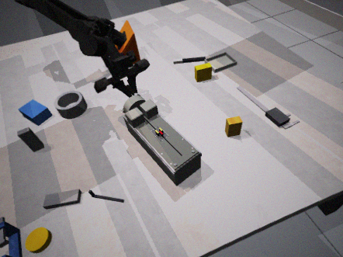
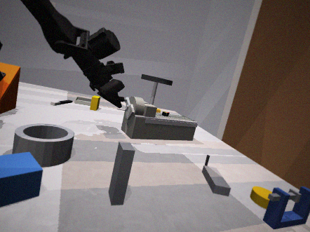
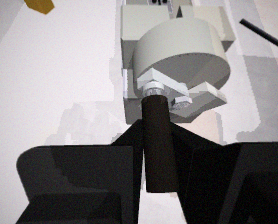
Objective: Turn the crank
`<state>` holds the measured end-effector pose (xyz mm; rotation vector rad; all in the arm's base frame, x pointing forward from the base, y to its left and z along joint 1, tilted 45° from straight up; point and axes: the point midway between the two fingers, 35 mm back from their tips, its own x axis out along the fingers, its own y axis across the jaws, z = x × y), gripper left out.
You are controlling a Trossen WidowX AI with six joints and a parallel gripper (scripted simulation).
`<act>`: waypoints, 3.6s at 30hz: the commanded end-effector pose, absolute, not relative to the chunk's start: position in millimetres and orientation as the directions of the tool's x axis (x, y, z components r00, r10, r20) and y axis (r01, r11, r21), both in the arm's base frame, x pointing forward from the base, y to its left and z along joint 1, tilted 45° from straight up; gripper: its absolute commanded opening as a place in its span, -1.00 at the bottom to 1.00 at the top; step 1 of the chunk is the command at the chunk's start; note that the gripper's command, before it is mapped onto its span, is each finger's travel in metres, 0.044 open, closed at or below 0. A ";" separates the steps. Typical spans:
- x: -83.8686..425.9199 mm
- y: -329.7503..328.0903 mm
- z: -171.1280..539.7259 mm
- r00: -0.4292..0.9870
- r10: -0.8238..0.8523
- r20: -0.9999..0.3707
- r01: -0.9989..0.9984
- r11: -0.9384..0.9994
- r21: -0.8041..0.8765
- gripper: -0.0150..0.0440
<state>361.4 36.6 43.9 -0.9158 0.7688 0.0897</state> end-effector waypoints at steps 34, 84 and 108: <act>373.1 -7.3 19.7 0.725 -0.239 -0.646 -0.396 0.623 -0.674 -0.49; 379.6 -16.5 30.0 0.725 -0.240 -0.646 -0.396 0.623 -0.675 -0.49; 380.5 -17.8 32.4 0.725 -0.240 -0.646 -0.395 0.623 -0.675 -0.49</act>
